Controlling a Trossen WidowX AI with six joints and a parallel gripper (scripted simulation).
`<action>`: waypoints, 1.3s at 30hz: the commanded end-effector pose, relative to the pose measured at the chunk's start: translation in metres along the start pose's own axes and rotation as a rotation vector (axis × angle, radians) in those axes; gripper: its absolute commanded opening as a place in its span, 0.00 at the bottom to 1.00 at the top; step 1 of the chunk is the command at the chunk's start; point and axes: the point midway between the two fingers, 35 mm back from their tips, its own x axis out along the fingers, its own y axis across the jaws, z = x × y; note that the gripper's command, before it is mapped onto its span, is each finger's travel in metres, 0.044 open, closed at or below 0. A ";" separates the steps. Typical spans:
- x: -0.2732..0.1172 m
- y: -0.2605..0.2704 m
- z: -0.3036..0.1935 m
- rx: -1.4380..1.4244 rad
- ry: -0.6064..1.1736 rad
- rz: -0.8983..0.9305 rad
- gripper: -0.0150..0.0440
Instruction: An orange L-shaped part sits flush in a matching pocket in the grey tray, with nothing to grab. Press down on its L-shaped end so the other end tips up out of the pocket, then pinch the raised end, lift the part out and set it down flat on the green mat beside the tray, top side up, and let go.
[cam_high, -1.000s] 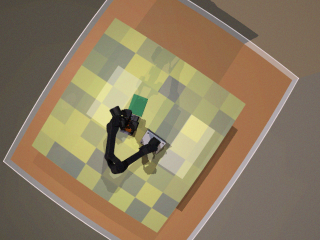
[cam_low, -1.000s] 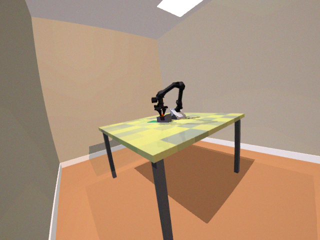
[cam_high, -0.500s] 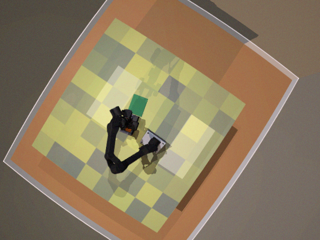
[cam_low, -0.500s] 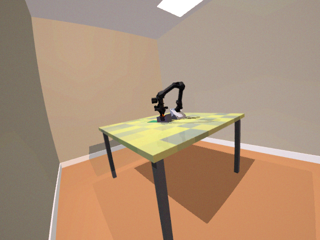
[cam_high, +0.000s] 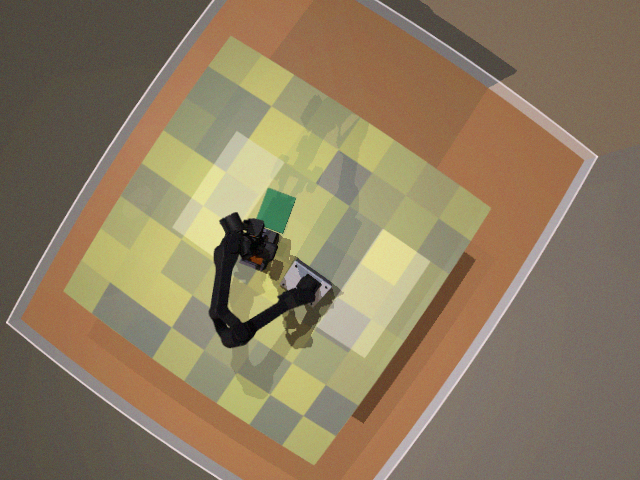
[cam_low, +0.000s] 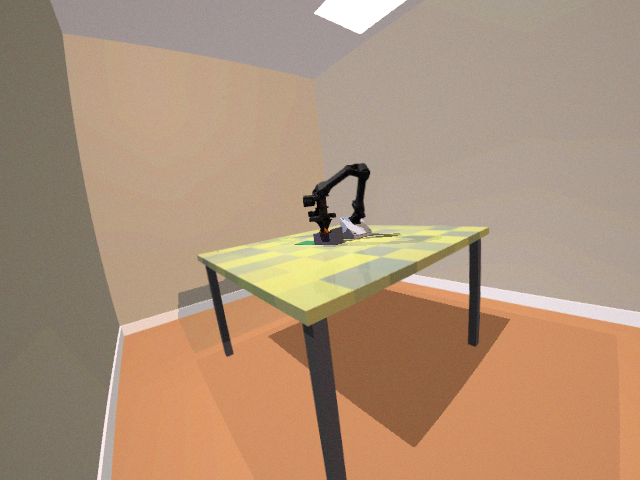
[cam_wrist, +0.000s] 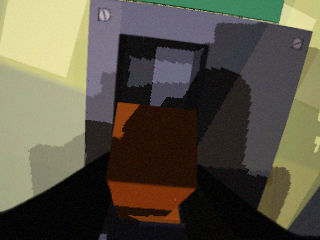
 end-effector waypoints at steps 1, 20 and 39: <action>-0.004 0.000 0.000 -0.001 0.000 0.001 0.25; -0.033 0.000 0.000 0.003 0.003 0.003 0.25; -0.063 0.000 0.000 0.003 0.003 0.003 0.25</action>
